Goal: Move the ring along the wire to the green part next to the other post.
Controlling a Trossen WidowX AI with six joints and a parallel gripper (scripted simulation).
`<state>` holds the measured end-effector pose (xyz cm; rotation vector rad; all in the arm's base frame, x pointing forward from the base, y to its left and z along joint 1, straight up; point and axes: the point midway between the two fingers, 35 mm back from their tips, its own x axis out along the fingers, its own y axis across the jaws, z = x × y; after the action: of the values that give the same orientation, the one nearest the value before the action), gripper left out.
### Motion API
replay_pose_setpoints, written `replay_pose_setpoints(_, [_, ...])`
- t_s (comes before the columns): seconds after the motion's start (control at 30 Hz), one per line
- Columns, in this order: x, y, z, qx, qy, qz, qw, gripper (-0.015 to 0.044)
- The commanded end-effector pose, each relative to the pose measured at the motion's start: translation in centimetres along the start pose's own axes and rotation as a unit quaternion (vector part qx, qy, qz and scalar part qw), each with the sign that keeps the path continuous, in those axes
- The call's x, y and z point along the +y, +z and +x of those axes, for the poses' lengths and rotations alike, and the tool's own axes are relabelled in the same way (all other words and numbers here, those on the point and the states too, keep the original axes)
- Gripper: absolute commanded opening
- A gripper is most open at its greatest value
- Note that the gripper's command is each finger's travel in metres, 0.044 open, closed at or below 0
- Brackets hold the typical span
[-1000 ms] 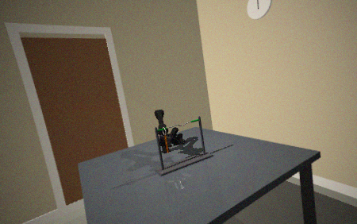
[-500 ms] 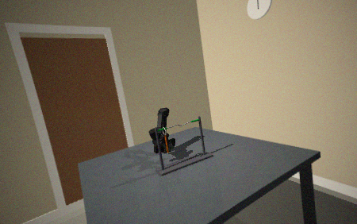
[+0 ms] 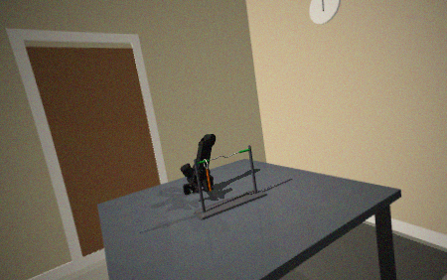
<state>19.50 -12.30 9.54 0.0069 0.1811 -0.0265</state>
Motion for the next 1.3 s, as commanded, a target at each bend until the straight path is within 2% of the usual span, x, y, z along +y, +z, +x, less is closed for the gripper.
replay_pose_setpoints(0.0, [0.1, -0.1, -0.4, -0.001, -0.004, -0.002, 1.000, 0.0160])
replay_pose_setpoints(0.5, [-0.2, 5.0, 3.7, -0.050, -0.024, -0.004, 0.998, 0.0160])
replay_pose_setpoints(1.27, [-0.6, 5.7, 6.1, -0.051, -0.024, -0.004, 0.998, 0.0160])
